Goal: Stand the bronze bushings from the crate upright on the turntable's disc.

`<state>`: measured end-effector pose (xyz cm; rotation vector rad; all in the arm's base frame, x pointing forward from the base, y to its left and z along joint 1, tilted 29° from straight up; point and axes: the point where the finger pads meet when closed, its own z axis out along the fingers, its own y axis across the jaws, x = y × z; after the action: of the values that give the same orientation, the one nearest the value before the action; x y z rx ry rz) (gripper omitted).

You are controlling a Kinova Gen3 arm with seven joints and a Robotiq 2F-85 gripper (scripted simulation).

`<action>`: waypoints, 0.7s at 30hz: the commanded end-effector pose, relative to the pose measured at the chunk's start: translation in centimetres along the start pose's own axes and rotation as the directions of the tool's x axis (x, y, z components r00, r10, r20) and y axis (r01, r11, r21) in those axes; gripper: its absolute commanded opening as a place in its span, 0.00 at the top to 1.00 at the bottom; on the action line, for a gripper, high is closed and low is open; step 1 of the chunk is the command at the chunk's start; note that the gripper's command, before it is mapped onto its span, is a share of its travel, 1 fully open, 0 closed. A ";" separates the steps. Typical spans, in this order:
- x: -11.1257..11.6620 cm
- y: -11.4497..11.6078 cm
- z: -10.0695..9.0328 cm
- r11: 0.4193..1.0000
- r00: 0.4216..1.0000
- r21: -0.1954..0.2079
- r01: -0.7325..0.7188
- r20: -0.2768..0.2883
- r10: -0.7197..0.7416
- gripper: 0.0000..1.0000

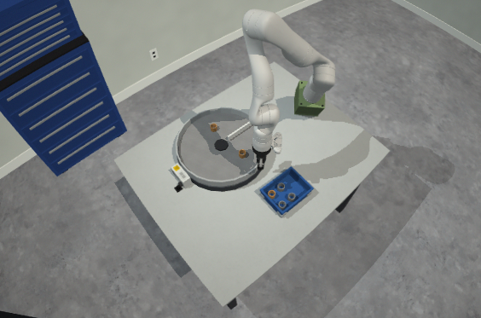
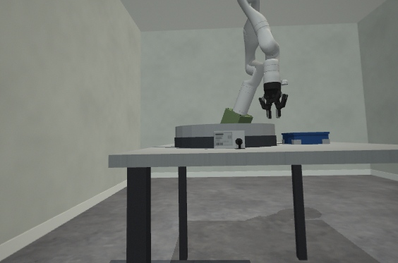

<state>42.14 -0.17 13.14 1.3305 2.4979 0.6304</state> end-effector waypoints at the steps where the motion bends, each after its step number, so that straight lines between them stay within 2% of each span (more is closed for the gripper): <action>1: 1.3 1.8 0.1 1.000 1.000 -0.001 0.031 0.003 -0.031 0.61; 21: 5.2 7.4 0.1 1.000 1.000 0.000 -0.002 0.003 0.002 0.61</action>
<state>44.51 6.89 16.24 1.3548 2.4861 0.6258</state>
